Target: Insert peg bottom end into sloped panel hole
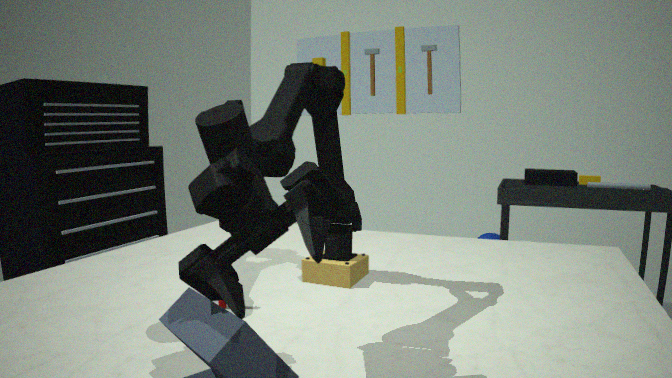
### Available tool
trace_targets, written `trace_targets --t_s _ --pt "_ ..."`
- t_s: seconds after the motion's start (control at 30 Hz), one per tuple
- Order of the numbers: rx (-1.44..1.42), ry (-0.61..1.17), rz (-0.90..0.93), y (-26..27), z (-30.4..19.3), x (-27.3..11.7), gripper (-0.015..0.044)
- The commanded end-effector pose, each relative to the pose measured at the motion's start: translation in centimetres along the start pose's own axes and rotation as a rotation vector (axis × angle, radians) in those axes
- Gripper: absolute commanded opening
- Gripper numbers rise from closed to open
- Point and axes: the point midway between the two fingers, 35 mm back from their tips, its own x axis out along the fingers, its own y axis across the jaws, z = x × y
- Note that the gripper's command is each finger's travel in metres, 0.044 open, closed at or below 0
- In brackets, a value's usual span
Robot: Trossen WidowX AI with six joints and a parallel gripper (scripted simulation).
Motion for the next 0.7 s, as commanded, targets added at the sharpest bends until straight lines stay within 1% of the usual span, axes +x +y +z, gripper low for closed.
trace_targets --t_s 0.0,0.33,0.67 --pt "0.025 0.015 -0.109 -2.6 0.1 -1.8 0.0440" --pt "0.096 0.089 -0.337 -7.6 -1.1 -6.4 0.0440" --pt "0.168 0.200 -0.542 -11.3 -3.5 -11.9 0.0440"
